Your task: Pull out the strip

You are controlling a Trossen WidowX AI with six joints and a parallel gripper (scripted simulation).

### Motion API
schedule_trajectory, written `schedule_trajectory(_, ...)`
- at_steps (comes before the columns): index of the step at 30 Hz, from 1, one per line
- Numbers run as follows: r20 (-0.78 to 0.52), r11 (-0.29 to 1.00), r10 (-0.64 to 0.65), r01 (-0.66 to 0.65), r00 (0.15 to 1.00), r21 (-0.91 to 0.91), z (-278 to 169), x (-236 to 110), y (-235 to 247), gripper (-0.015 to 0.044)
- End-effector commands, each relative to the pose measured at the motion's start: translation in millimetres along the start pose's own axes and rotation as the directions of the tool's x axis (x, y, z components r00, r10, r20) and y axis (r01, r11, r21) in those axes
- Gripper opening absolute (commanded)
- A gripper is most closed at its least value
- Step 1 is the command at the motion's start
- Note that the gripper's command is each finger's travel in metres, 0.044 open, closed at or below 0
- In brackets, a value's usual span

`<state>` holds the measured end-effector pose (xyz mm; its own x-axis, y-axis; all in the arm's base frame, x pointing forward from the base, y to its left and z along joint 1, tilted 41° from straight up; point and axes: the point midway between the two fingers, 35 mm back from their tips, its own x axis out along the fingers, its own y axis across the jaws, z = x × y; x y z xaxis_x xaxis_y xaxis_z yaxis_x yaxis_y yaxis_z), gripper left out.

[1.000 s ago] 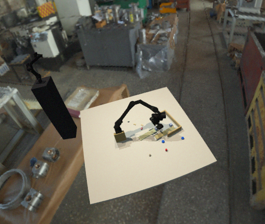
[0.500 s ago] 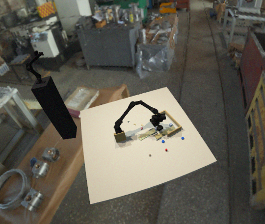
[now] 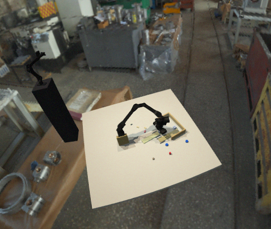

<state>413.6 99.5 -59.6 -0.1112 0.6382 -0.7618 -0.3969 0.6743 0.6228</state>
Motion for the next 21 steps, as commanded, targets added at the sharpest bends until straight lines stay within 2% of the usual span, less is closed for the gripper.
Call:
schedule_trajectory(1, 0.000, 1.000, 0.000, 0.000, 1.000, -0.001, 0.3, -0.1, 0.2, 0.0105)
schedule_trajectory(2, 0.000, 1.000, 0.000, 0.000, 1.000, -0.001, 0.3, -0.1, 0.2, 0.0098)
schedule_trajectory(6, 0.000, 1.000, 0.000, 0.000, 1.000, -0.001, -1.9, -2.1, 0.7, 0.0000)
schedule_trajectory(21, -0.004, 1.000, 0.003, -0.003, 1.000, 0.007, -54.9, -41.0, 16.6, 0.0000)
